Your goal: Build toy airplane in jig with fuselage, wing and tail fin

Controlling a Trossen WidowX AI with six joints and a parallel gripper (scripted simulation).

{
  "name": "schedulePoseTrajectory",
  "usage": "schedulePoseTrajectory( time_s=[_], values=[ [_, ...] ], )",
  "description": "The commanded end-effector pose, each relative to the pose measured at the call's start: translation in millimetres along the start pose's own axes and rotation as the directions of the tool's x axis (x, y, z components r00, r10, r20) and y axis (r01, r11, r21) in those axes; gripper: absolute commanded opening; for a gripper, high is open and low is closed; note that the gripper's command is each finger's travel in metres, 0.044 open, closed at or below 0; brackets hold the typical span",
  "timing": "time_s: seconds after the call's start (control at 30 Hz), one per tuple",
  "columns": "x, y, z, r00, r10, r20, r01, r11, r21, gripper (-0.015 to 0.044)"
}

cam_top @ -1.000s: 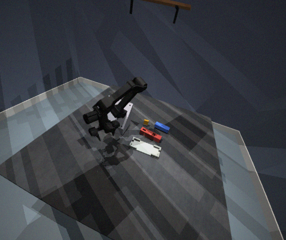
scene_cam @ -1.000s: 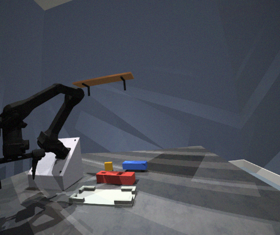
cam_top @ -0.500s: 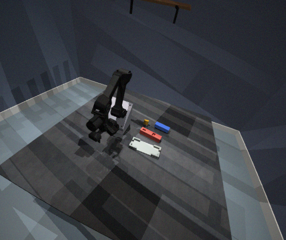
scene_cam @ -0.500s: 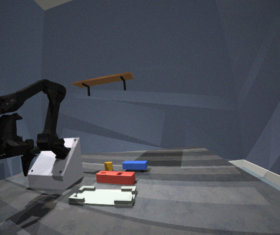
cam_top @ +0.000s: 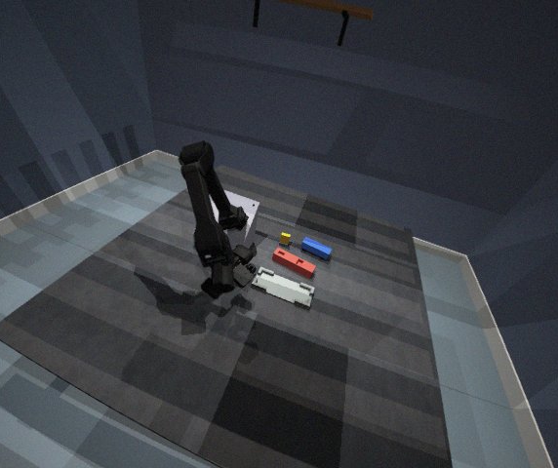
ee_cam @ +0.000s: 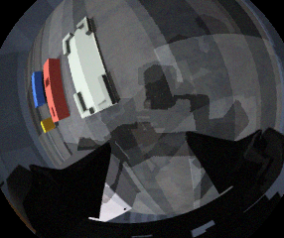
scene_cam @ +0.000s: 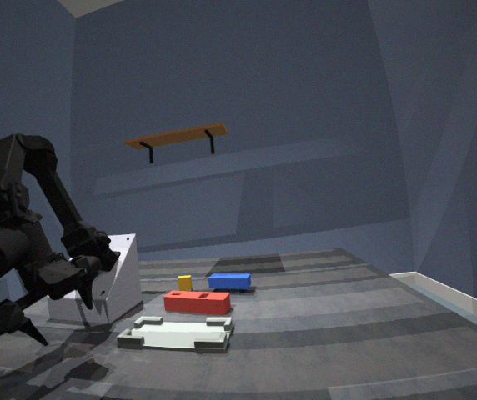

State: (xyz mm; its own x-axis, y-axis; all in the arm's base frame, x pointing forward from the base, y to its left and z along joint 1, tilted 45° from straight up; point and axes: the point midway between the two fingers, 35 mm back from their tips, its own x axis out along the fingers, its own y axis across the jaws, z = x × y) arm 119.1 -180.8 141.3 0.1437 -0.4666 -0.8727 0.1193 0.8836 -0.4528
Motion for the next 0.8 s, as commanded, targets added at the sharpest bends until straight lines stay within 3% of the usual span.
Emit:
schedulePoseTrajectory(
  time_s=[0.0,0.2,0.43,0.77],
  values=[
    [13.1,20.0,28.8,0.998,0.046,-0.04,-0.046,0.999,0.004,0.044],
    [29.8,68.3,70.7,0.991,0.061,-0.116,-0.062,0.998,-0.006,0.044],
    [40.9,142.2,104.1,0.985,-0.03,-0.168,0.023,0.999,-0.041,0.044],
    [43.6,259.6,109.1,0.971,-0.232,-0.054,0.227,0.97,-0.088,0.044]
  ],
)
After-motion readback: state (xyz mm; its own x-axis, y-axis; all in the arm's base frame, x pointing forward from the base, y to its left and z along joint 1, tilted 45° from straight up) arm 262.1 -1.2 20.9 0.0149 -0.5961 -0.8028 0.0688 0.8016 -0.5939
